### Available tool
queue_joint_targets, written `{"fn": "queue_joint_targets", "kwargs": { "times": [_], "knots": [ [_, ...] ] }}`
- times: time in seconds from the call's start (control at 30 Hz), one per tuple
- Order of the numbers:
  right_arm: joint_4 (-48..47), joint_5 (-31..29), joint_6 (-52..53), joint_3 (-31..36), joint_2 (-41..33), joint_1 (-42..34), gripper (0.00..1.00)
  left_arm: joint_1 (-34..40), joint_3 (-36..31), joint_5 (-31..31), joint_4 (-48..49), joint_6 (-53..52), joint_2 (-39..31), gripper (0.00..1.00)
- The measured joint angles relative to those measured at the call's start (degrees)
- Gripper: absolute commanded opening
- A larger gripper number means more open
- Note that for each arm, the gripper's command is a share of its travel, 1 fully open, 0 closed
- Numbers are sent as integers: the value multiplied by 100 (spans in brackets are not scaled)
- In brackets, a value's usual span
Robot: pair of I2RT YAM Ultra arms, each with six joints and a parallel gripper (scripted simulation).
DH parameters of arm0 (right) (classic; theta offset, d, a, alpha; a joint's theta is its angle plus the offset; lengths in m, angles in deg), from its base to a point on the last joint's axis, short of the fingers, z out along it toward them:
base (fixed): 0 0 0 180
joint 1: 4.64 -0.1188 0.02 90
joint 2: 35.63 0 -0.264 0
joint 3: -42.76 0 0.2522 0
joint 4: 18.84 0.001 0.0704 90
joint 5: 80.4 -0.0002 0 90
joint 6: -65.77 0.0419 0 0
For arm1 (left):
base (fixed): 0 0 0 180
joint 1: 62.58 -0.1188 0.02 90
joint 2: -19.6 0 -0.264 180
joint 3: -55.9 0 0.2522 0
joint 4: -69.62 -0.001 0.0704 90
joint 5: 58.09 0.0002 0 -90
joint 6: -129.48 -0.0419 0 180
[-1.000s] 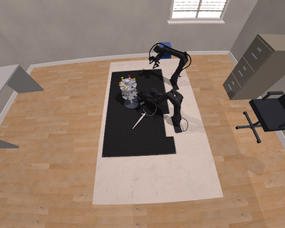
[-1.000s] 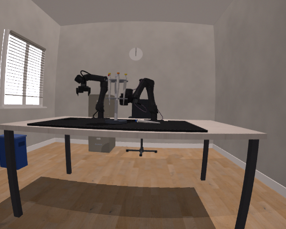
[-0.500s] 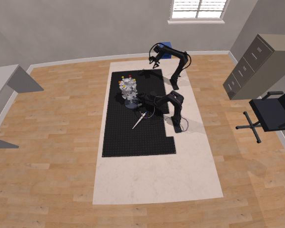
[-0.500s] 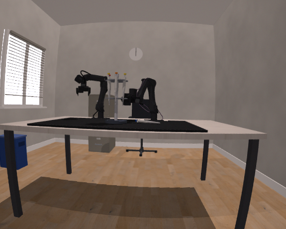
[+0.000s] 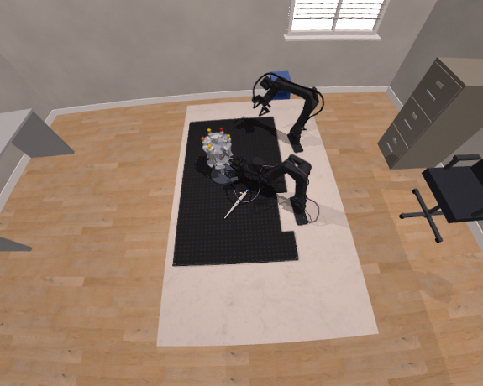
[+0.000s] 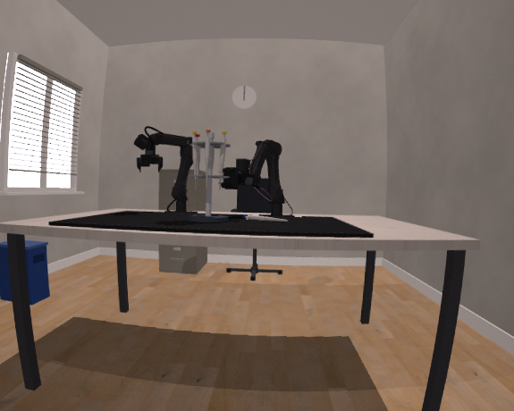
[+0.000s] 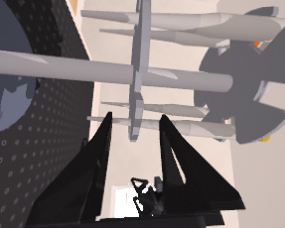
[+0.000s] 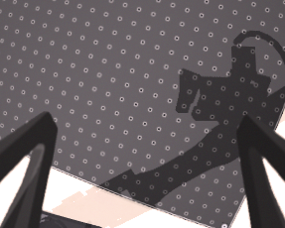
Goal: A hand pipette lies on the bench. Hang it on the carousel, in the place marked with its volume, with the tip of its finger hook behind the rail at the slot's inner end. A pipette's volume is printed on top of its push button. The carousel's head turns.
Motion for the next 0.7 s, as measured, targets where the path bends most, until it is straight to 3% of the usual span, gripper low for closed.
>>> {"fn": "queue_joint_targets", "kwargs": {
  "times": [0.47,0.7],
  "knots": [
    [0,0,0,0,0,0,100,0,-11,7,4,0,-2,49],
    [0,0,0,0,0,0,100,50,-435,11,26,0,-264,49]
  ]
}}
